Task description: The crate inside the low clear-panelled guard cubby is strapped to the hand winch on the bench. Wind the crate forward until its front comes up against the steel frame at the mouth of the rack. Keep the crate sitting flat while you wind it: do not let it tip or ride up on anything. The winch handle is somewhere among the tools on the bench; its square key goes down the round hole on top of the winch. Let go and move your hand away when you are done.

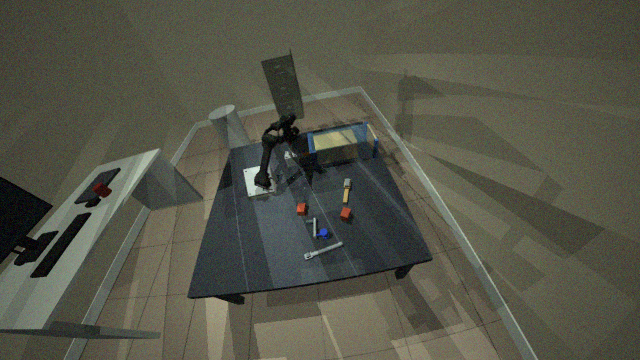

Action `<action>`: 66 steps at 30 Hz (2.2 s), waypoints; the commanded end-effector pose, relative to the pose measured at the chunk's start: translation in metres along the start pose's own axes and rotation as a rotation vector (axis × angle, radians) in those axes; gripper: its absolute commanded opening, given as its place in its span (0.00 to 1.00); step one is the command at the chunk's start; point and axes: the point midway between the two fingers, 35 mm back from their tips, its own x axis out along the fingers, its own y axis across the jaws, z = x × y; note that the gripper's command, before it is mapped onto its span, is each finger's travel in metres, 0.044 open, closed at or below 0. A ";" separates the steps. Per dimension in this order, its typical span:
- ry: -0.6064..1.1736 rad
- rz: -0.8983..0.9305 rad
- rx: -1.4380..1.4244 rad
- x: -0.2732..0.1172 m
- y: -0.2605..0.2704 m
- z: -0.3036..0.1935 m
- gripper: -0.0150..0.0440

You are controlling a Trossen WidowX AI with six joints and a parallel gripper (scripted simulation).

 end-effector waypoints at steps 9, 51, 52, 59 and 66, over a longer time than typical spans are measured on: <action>0.000 -0.047 -0.021 0.005 -0.039 -0.013 0.25; -0.001 -0.053 -0.022 -0.002 -0.105 -0.001 0.25; -0.001 -0.053 -0.022 -0.002 -0.106 0.000 0.25; -0.001 -0.054 -0.022 -0.005 -0.115 0.006 0.25; -0.002 -0.055 -0.022 -0.009 -0.123 0.013 0.25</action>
